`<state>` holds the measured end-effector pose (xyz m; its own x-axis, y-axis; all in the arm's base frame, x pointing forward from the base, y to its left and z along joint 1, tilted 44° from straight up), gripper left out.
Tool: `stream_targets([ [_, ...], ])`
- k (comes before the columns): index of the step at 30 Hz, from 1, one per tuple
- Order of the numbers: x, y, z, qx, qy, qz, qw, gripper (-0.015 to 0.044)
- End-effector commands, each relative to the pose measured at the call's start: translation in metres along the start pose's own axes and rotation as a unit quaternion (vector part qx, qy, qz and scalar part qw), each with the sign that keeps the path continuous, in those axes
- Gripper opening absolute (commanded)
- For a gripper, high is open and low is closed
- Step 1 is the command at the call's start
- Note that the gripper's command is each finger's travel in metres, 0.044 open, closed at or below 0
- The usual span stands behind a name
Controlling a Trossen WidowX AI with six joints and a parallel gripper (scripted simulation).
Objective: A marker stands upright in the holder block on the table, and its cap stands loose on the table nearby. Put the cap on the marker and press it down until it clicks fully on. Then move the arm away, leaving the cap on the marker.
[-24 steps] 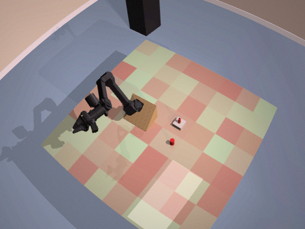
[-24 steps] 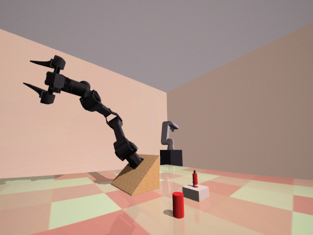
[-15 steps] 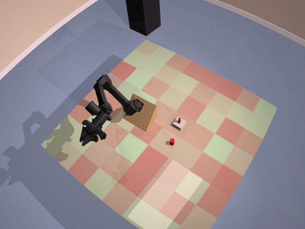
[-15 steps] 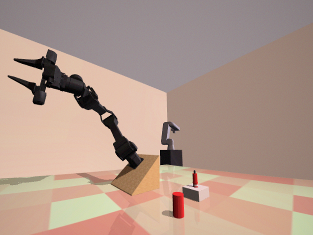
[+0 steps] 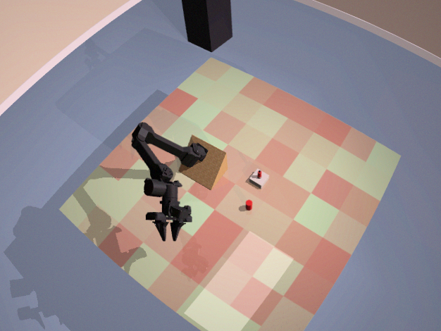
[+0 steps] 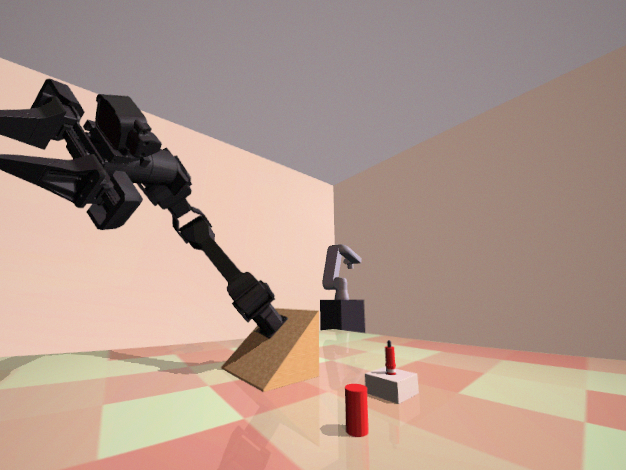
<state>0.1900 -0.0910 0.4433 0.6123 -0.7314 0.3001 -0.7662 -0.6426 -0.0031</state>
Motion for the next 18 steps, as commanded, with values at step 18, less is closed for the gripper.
stream_targets([
  [18,-0.018,-0.151,0.168,0.345,-0.399,0.084,0.845,0.0245],
])
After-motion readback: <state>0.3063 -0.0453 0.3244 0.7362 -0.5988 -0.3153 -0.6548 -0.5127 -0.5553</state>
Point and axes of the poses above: the point midway between the two fingers, 35 mm back from their tips, its own x axis out along the fingers, its own z axis across the jaws, y = z × x, the point moved 6 cm from there along -x, back along the fingers, and after that the axes turned 11 degrees about -x, right-handed, at the moved point
